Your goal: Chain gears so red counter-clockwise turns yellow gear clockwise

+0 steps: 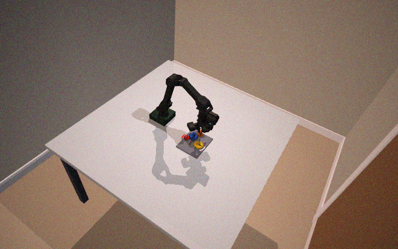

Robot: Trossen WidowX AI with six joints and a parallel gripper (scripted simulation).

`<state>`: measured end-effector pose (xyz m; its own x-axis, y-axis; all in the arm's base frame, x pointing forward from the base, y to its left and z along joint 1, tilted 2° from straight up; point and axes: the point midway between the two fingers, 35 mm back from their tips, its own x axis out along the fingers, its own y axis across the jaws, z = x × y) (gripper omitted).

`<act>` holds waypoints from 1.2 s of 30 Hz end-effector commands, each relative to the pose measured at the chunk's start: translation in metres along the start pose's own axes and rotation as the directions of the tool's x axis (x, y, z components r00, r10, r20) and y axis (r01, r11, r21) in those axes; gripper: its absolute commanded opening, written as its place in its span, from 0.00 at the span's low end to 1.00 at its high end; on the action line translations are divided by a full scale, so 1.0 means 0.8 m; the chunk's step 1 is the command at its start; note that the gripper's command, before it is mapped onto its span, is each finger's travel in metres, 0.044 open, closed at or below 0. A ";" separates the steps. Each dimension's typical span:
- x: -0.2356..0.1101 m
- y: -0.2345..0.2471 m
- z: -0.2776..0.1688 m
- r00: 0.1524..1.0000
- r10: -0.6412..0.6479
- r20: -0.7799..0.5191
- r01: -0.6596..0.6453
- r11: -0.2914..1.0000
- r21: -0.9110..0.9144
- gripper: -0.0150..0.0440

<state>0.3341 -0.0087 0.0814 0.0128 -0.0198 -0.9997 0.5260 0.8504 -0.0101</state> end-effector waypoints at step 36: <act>0.019 -0.001 0.001 1.000 -0.002 0.003 0.004 0.758 -0.653 0.25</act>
<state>0.3368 -0.0087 0.0728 0.0230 -0.0199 -0.9995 -0.1144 0.9932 -0.0224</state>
